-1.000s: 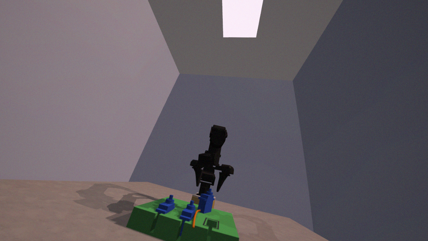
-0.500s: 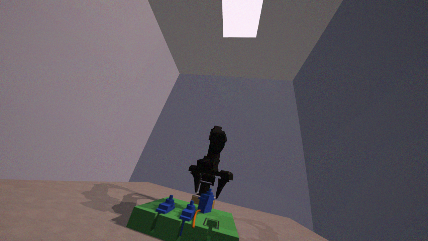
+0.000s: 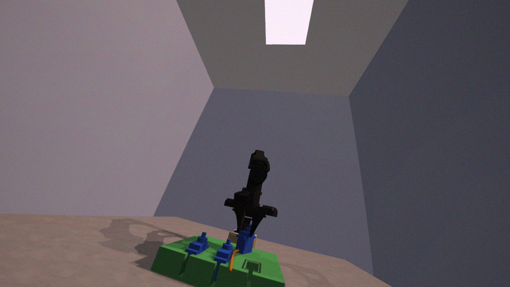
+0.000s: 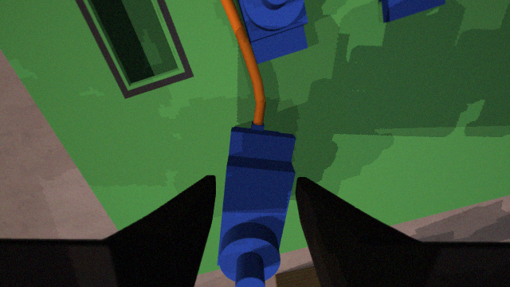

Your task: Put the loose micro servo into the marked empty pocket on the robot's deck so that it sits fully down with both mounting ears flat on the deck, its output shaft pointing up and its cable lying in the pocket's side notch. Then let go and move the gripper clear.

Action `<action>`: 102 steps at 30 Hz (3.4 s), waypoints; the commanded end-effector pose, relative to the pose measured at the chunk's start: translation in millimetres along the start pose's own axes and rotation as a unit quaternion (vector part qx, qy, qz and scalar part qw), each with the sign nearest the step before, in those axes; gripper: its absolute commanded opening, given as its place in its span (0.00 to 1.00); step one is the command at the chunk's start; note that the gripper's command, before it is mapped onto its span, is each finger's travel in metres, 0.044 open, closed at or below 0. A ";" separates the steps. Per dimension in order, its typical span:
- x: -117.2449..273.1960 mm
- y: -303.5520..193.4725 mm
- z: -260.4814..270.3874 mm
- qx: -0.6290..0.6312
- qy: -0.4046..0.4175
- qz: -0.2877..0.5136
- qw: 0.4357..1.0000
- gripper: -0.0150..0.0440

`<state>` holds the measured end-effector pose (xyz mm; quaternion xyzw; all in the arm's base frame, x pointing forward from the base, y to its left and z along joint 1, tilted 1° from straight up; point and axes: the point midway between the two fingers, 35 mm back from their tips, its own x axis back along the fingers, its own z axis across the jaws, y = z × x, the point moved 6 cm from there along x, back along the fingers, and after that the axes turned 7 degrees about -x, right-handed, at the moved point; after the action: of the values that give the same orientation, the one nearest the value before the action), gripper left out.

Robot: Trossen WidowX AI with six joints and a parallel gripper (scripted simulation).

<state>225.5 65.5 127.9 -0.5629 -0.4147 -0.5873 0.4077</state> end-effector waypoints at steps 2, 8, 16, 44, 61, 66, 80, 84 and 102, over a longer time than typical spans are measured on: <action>-0.3 0.2 0.0 -0.002 -0.001 -0.001 1.000 0.44; 4.3 0.4 0.2 -0.002 -0.001 -0.001 1.000 0.28; 29.6 -5.6 -4.0 -0.002 -0.001 0.000 1.000 0.25; 29.9 -22.6 36.6 -0.002 0.002 0.001 1.000 0.25; 30.0 -21.1 38.1 0.098 0.002 0.000 0.995 0.25; 30.3 -6.7 45.2 0.098 0.002 0.000 0.995 0.25; 31.5 44.7 70.3 0.098 0.003 -0.003 0.995 0.25; 31.8 58.6 77.0 0.098 0.003 -0.004 0.995 0.25; 32.2 75.0 84.9 0.166 0.003 -0.005 0.986 0.25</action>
<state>322.0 121.1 162.8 -0.4907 -0.5005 -0.5196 0.4887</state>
